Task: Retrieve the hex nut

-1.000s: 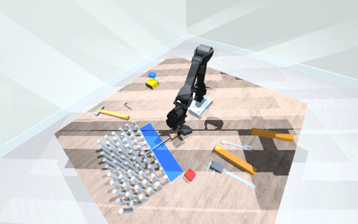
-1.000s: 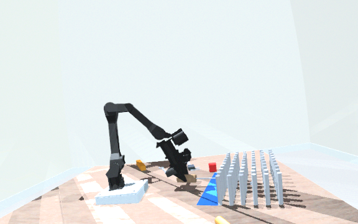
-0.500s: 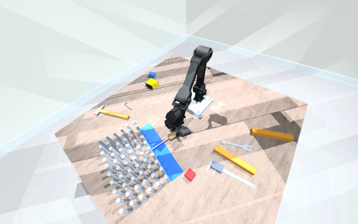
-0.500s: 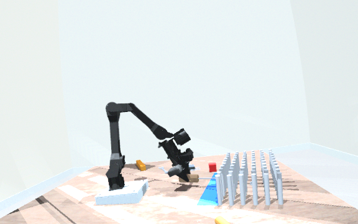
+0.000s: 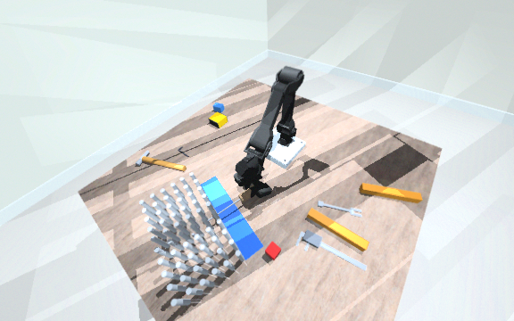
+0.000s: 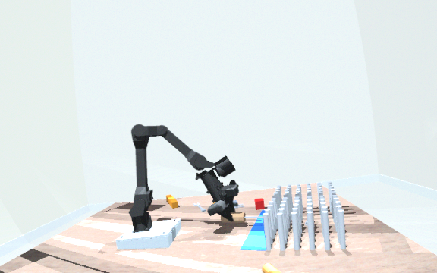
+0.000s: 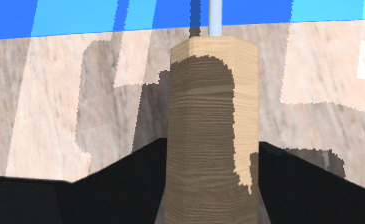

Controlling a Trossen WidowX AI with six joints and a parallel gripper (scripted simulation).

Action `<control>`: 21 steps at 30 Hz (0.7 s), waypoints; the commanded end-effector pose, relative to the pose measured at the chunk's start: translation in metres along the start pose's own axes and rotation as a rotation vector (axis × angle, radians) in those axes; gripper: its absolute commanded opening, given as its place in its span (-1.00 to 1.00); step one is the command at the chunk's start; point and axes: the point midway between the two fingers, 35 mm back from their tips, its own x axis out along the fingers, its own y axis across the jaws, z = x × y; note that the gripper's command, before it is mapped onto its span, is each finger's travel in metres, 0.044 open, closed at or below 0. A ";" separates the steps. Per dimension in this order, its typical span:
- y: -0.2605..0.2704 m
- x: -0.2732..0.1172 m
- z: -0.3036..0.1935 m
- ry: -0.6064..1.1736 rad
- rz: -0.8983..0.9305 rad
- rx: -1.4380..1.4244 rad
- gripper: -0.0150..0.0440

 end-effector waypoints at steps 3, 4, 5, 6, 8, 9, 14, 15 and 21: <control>0.003 0.000 0.009 -0.012 0.009 -0.004 -0.49; 0.003 0.000 0.009 -0.012 0.009 -0.004 -0.49; 0.003 0.000 0.010 -0.013 0.009 -0.004 -0.49; 0.003 0.000 0.011 -0.013 0.009 -0.004 -0.49; 0.003 0.001 0.012 -0.013 0.009 -0.004 -0.49; 0.003 0.001 0.013 -0.013 0.009 -0.004 -0.49; 0.003 0.002 0.016 -0.013 0.009 -0.004 -0.49; 0.003 0.003 0.016 -0.013 0.009 -0.004 -0.49; 0.003 0.004 0.020 -0.014 0.009 -0.004 -0.49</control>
